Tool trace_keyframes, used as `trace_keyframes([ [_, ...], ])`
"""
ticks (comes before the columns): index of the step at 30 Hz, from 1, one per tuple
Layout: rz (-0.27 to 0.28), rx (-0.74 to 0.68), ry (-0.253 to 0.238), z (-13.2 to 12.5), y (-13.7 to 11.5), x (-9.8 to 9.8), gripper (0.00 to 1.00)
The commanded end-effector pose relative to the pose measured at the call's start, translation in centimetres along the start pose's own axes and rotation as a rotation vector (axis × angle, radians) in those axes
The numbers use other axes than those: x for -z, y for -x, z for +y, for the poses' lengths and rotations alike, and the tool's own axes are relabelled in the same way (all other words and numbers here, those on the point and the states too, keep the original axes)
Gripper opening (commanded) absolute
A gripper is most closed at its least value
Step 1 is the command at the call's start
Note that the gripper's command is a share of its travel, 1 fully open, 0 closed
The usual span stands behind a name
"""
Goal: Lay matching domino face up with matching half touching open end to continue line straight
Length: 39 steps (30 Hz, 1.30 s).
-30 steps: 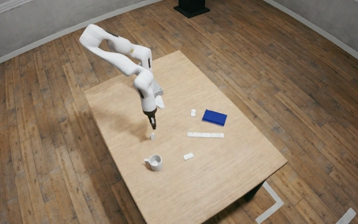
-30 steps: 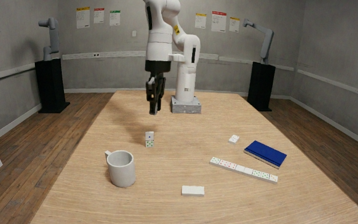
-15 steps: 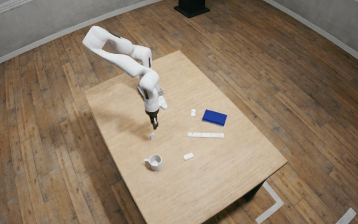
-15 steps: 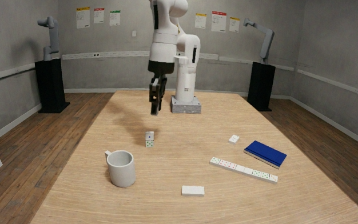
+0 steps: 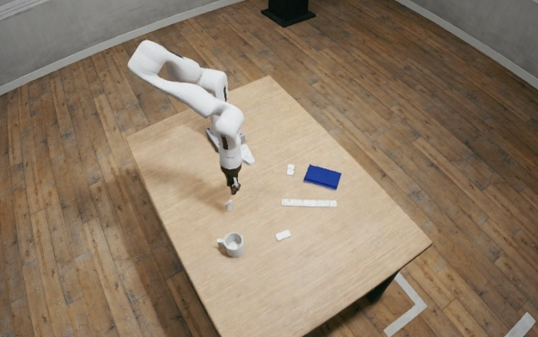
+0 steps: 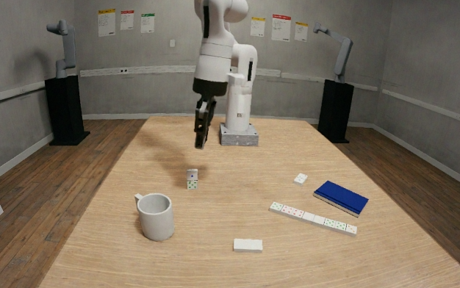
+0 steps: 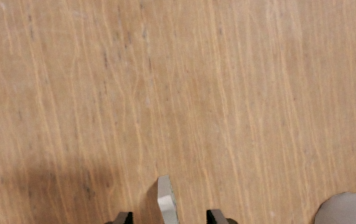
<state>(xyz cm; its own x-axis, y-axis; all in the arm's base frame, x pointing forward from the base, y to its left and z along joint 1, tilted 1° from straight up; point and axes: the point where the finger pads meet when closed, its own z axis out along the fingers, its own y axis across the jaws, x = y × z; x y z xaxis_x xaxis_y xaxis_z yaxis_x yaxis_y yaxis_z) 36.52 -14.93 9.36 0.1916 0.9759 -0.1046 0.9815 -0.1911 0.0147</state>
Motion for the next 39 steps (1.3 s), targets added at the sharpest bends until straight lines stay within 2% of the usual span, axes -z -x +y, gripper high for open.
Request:
trace_keyframes([
  [1, -0.013, 0.013, -0.006, 0.06, 0.17, -0.08, 0.49],
  [39, -0.028, 0.027, -0.016, 0.04, 0.14, -0.07, 0.49],
])
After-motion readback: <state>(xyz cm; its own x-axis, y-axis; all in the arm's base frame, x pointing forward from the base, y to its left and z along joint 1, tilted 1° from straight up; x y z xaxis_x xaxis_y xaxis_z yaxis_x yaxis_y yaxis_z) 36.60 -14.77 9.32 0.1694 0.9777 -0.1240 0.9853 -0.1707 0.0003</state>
